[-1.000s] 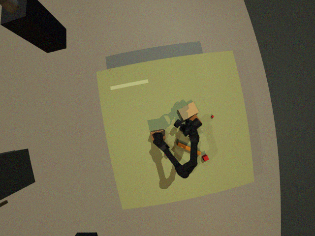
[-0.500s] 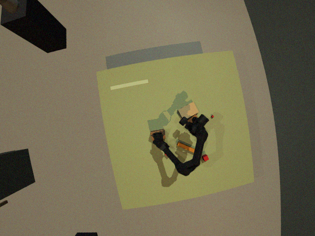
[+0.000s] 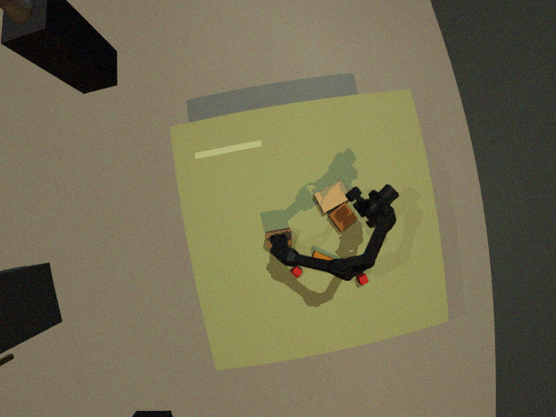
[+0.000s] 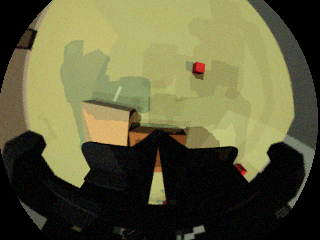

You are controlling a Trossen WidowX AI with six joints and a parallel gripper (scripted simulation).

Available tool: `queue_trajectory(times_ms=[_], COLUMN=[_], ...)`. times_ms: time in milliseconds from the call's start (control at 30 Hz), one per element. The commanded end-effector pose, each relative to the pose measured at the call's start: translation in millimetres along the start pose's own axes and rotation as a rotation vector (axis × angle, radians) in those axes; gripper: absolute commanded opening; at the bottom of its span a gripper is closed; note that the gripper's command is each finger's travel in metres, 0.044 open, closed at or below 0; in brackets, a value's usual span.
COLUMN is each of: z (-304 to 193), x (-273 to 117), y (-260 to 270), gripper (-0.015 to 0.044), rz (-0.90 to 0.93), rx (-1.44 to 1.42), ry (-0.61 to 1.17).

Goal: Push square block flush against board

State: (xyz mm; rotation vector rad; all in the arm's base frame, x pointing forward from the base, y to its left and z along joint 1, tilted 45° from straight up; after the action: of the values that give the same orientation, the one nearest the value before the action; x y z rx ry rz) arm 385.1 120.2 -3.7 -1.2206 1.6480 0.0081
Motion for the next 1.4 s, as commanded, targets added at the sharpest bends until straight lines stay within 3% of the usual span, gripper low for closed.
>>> queue_trajectory(times_ms=[0,167,1367], z=[7,7,-37], x=[5,57,57], y=[-3,-3,10], gripper=[0.0,0.0,0.0], rz=[-0.002,-0.005,-0.004], rx=[0.013,0.012,0.01], ry=[0.005,0.007,0.009])
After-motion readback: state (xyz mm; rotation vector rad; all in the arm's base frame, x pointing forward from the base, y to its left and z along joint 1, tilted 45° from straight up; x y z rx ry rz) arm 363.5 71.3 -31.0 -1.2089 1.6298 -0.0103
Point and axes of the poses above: the point midway between the two fingers, 35 mm back from their tips, its own x axis out along the fingers, its own y axis across the jaws, z = x × y, the point moved 4 cm from there along -x, back along the fingers, and after that the axes turned 15 degrees about -x, right-handed, at the moved point
